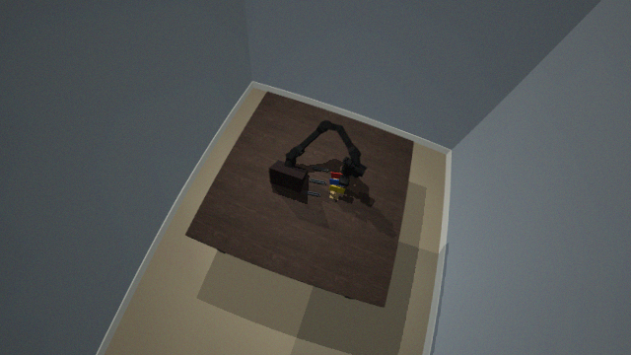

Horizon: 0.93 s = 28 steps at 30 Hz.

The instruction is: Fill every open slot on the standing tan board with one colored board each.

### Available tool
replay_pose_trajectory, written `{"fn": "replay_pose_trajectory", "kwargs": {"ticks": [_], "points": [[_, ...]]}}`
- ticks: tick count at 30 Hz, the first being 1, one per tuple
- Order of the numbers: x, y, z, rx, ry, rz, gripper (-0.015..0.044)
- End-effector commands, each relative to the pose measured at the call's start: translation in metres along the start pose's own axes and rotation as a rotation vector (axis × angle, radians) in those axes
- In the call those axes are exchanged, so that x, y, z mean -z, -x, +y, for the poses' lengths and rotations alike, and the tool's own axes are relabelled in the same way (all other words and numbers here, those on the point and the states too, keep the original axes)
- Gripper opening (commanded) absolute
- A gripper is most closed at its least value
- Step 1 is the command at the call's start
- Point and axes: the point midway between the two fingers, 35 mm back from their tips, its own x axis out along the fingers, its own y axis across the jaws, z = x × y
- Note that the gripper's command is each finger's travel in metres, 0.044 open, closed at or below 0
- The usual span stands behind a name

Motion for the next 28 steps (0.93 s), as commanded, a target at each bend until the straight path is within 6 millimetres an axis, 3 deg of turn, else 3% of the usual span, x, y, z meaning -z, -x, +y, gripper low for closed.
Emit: {"fn": "replay_pose_trajectory", "kwargs": {"ticks": [1,8,14,28], "points": [[0.000,0.000,0.000,0.001,0.001,0.000,0.0166],[0.000,0.002,0.000,0.001,0.001,0.000,0.0166],[0.000,0.073,-0.001,0.001,0.009,0.001,0.0166],[-0.001,0.075,-0.003,0.001,0.009,0.001,0.0166]]}}
